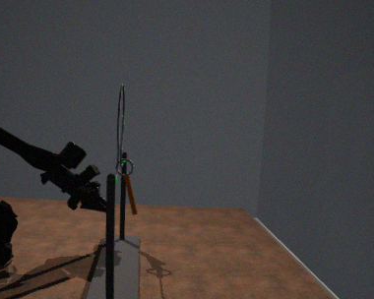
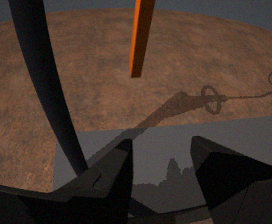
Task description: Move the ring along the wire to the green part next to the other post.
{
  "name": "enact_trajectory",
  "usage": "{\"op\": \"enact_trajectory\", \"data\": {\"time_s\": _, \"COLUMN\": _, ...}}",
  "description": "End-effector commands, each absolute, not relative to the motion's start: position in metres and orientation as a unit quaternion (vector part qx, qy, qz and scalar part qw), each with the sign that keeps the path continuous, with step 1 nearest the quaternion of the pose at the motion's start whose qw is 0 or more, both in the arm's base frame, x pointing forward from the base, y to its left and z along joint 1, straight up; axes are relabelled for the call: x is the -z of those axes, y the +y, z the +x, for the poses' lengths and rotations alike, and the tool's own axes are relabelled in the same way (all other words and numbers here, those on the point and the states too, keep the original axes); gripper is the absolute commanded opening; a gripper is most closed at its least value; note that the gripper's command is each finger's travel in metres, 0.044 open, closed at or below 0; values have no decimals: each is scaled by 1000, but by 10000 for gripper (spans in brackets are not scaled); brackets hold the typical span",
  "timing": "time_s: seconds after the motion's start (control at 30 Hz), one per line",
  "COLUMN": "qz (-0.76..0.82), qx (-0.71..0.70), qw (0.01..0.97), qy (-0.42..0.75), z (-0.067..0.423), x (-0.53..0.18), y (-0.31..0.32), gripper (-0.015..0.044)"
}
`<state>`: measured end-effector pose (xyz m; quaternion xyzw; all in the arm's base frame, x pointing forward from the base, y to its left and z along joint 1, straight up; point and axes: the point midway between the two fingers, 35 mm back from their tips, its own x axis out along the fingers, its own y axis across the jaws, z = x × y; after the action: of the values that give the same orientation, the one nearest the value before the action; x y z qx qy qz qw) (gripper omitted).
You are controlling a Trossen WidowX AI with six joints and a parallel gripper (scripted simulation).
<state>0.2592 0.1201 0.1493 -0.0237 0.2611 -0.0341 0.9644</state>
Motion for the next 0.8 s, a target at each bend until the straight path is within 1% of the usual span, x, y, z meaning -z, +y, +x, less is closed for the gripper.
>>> {"op": "enact_trajectory", "data": {"time_s": 0.0, "qz": -17, "qx": 34, "qw": 966, "qy": 256, "z": 250, "x": -159, "y": 123, "gripper": 160}}
{"op": "enact_trajectory", "data": {"time_s": 0.27, "qz": -16, "qx": 35, "qw": 966, "qy": 254, "z": 227, "x": -172, "y": 123, "gripper": 160}}
{"op": "enact_trajectory", "data": {"time_s": 0.77, "qz": -16, "qx": 35, "qw": 966, "qy": 254, "z": 226, "x": -173, "y": 123, "gripper": 160}}
